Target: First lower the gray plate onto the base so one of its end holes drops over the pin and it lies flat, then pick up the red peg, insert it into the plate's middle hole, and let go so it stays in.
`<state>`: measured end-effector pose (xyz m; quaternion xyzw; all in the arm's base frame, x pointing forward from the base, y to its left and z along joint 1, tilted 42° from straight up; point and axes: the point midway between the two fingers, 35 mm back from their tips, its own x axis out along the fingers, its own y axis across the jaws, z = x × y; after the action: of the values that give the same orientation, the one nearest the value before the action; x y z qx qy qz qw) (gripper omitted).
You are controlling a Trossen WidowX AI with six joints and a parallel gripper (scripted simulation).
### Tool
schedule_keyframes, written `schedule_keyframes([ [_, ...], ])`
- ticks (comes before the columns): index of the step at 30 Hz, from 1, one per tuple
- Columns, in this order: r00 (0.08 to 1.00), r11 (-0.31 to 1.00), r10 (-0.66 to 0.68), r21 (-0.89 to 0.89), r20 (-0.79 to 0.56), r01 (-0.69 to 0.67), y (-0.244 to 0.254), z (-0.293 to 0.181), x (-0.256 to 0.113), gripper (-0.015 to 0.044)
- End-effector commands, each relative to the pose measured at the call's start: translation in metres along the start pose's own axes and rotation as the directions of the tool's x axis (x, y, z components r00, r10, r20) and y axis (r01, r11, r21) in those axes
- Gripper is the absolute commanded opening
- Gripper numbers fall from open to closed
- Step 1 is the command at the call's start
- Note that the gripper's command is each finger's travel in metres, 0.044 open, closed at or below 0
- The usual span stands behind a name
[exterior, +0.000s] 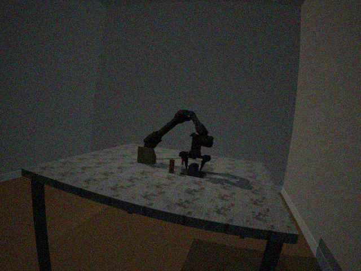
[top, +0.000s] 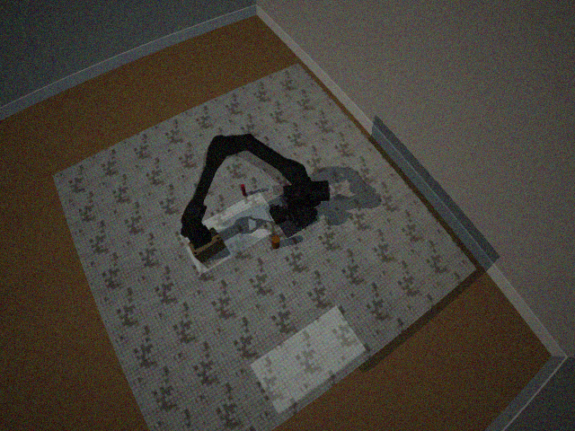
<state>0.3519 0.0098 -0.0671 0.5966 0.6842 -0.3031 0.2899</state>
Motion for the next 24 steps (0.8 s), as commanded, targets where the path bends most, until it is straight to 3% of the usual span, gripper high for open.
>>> schedule_keyframes([
  [1, 1.000, 1.000, 0.001, -0.002, 0.001, -0.001, 0.000, 0.000, -0.001, 0.0440],
  [4, 1.000, 1.000, 0.001, 0.000, 0.002, -0.001, 0.004, 0.001, -0.021, 0.0440],
  [11, 1.000, 1.000, -0.002, 0.010, 0.001, 0.002, 0.001, 0.002, -0.115, 0.0440],
  [17, 1.000, 1.000, -0.003, -0.011, 0.001, 0.003, 0.001, -0.006, -0.119, 0.0440],
  [24, 1.000, 0.972, -0.004, -0.234, 0.001, 0.004, -0.039, -0.095, -0.129, 0.0440],
])
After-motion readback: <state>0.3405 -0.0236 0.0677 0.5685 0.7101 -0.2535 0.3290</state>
